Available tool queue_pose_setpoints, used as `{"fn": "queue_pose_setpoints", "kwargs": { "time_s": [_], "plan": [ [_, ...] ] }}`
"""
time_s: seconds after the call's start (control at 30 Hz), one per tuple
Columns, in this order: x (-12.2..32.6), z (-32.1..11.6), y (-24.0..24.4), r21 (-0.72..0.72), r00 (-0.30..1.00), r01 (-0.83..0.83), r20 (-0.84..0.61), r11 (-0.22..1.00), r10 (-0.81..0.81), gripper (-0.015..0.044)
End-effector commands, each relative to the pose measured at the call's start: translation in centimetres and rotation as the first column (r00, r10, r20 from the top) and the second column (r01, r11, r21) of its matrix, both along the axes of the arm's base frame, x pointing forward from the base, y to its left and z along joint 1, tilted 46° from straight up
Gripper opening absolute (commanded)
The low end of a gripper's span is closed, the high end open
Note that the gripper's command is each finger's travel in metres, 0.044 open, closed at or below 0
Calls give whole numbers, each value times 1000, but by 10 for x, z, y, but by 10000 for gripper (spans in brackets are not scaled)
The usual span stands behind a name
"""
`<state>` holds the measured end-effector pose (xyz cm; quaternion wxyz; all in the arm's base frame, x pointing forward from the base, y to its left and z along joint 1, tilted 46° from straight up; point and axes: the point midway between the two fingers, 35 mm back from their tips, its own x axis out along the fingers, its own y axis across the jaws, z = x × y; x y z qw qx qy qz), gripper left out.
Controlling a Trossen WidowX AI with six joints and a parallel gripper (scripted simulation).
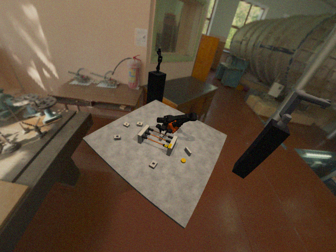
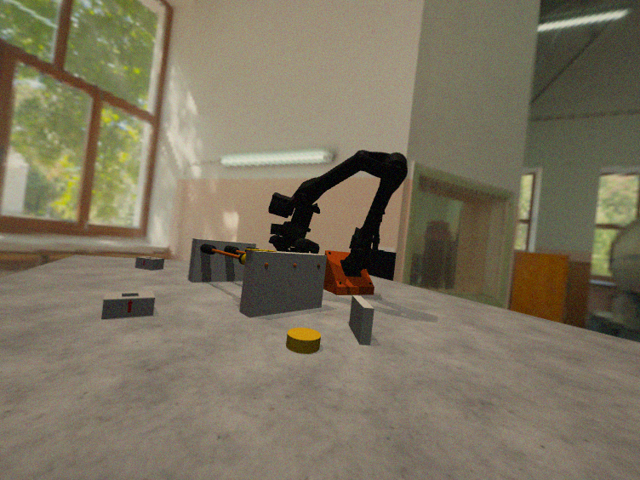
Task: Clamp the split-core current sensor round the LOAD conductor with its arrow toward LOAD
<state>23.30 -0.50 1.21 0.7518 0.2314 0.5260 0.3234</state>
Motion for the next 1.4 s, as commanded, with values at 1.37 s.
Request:
{"fn": "queue_pose_setpoints", "kwargs": {
  "time_s": [1.37],
  "plan": [
    [-49,-9,-12,7,1000,4,-4,1000,-4,26]
  ]
}}
